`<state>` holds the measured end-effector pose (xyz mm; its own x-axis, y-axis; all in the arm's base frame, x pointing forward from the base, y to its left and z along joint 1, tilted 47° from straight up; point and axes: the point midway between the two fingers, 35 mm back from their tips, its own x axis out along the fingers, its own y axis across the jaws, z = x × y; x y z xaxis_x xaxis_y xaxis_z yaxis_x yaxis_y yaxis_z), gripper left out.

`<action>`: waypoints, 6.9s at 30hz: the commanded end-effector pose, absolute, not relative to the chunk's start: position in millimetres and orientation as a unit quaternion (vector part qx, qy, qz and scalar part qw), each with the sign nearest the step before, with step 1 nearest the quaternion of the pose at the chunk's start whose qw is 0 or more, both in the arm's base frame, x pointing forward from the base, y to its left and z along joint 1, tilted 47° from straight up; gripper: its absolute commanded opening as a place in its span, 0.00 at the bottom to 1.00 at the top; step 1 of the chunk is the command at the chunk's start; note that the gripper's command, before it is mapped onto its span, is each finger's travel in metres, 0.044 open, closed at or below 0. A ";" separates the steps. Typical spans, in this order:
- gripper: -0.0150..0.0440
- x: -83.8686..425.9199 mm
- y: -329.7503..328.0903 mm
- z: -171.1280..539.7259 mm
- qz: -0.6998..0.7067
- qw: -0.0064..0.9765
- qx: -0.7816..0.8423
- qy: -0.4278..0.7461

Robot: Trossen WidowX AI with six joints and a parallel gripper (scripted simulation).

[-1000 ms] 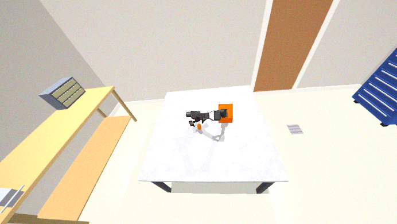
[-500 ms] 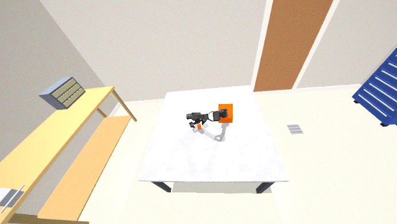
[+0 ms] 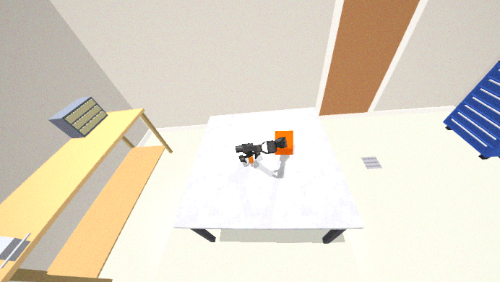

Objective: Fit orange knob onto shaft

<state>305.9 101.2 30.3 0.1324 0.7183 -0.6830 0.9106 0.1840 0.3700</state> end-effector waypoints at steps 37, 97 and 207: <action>0.25 304.5 55.8 61.2 -0.128 0.417 0.625 0.648; 0.25 316.1 -45.4 49.6 -0.125 0.415 0.626 0.648; 0.25 333.4 -72.9 -51.1 -0.055 0.479 0.580 0.657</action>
